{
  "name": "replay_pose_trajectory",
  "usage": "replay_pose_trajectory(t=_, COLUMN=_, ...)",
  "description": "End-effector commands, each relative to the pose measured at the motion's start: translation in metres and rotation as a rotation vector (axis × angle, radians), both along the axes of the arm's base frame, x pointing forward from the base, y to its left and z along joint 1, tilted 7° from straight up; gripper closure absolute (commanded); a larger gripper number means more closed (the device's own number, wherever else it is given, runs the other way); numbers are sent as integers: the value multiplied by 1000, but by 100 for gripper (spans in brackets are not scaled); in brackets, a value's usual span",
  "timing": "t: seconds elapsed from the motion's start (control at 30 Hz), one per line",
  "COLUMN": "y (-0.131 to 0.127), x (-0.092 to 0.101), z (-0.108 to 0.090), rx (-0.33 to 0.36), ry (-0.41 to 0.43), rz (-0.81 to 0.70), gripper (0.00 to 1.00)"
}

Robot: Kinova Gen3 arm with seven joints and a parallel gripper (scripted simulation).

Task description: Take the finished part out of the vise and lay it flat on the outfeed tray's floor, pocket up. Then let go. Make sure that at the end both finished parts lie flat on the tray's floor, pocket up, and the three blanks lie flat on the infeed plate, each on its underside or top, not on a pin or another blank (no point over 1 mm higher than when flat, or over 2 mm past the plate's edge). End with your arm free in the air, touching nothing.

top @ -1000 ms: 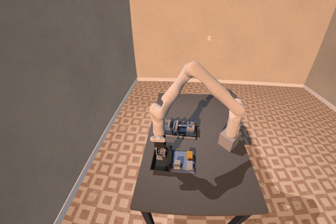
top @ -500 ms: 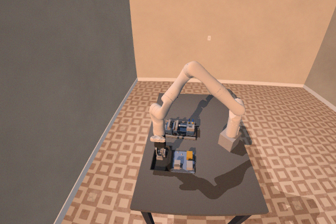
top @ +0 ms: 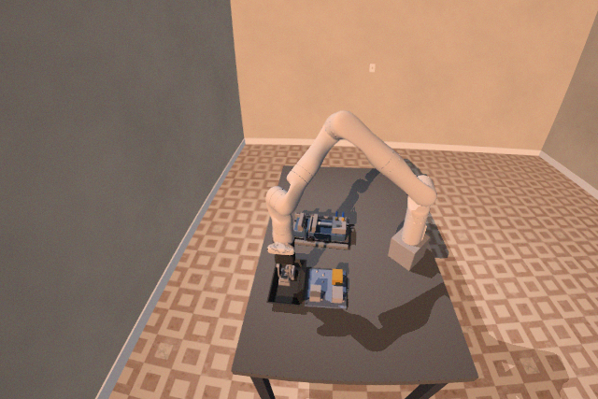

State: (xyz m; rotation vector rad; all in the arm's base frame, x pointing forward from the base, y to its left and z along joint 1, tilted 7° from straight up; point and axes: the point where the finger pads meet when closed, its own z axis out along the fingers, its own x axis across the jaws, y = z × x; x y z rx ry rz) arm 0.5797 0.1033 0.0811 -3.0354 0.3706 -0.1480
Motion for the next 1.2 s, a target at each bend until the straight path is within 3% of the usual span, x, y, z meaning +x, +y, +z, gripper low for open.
replay_pose_trajectory(t=0.0, y=0, x=0, z=-8, rx=-5, ry=1, rz=-1, gripper=100)
replay_pose_trajectory(t=1.17, y=4, x=7, z=-66, rx=-6, ry=-3, rz=-2, gripper=100)
